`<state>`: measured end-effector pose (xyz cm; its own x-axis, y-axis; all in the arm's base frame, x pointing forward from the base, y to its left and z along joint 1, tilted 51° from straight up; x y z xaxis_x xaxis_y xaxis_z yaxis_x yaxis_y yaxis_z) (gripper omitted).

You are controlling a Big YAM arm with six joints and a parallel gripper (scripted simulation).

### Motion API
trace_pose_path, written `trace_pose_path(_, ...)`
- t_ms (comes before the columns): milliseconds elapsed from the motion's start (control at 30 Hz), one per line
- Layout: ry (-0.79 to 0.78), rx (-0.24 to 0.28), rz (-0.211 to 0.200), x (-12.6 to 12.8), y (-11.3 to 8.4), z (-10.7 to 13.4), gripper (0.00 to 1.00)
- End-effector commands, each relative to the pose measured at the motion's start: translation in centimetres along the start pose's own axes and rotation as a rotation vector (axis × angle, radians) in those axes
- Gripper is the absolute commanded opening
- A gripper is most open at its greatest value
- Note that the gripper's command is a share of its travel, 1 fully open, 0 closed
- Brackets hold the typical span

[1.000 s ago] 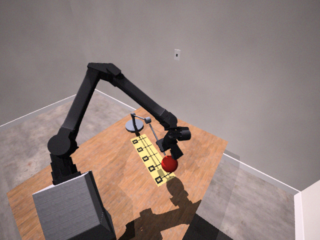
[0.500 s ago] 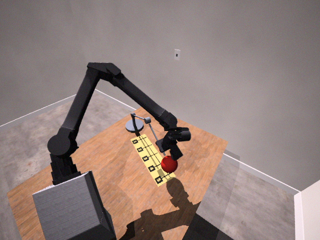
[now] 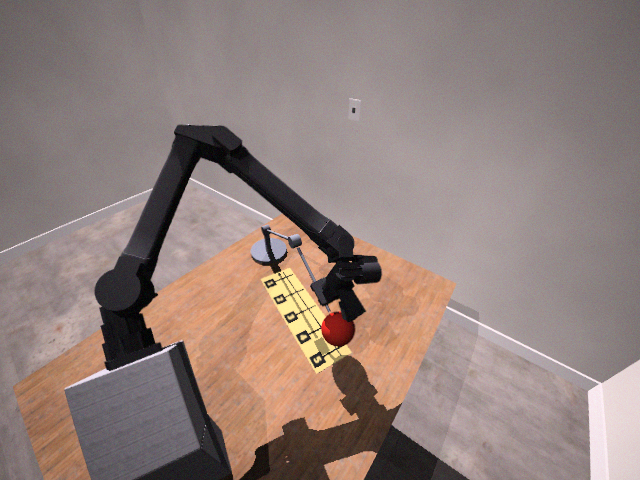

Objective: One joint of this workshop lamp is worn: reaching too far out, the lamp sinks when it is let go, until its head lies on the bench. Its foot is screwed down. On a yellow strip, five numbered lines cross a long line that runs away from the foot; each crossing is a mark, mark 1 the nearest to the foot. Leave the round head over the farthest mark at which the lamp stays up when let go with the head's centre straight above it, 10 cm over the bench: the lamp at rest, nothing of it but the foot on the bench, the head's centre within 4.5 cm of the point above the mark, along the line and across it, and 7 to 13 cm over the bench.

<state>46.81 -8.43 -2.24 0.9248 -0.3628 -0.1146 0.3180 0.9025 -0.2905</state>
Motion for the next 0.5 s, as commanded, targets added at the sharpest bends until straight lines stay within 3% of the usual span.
trace_pose_path(0,0.032,-0.034,-0.073,-0.18,-3.9,-5.59,0.0)
trace_pose_path(467,0.032,-0.034,-0.073,-0.09,-3.77,-6.07,0.0)
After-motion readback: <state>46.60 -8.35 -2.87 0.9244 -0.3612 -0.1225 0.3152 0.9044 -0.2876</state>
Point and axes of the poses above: the point where the finger pads meet when closed, its own y axis out along the fingers, its own x axis across the jaws, z = x × y, the point moved 5 cm from there along -y, back along the fingers, and after that the axes turned 10 degrees about y, right-handed, at the moved point
